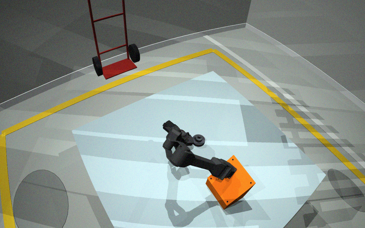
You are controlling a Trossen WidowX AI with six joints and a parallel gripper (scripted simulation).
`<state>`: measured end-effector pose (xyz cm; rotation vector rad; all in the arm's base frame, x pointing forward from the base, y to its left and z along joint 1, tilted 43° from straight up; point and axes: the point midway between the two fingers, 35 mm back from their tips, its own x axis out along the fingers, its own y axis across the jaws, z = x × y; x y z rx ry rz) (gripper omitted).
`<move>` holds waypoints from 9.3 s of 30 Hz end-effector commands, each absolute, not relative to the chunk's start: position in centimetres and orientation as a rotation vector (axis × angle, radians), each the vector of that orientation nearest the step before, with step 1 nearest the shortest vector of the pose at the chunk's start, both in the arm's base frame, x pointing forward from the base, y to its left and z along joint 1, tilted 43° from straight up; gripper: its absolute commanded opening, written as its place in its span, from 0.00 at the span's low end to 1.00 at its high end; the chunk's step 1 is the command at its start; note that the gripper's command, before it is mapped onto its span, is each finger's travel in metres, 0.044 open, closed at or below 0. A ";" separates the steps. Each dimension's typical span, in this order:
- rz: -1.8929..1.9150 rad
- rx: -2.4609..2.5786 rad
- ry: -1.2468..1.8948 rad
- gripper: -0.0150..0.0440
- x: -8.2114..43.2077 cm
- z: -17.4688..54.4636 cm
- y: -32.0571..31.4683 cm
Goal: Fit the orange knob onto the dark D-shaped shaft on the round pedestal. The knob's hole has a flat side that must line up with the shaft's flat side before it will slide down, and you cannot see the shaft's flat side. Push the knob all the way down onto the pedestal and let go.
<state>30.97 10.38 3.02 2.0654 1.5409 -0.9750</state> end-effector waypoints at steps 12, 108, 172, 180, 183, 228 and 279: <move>-0.992 2.069 1.542 1.00 31.0 1.1 12.0; -1.675 1.125 0.941 0.56 32.8 6.6 15.5; -1.692 1.070 0.910 1.00 33.1 7.3 16.3; -1.650 1.108 0.905 1.00 32.5 10.9 13.1; -1.622 1.130 0.898 1.00 31.7 13.0 10.9; 0.113 1.101 1.508 1.00 31.8 14.7 9.8; 0.481 0.679 1.370 1.00 33.0 9.4 14.8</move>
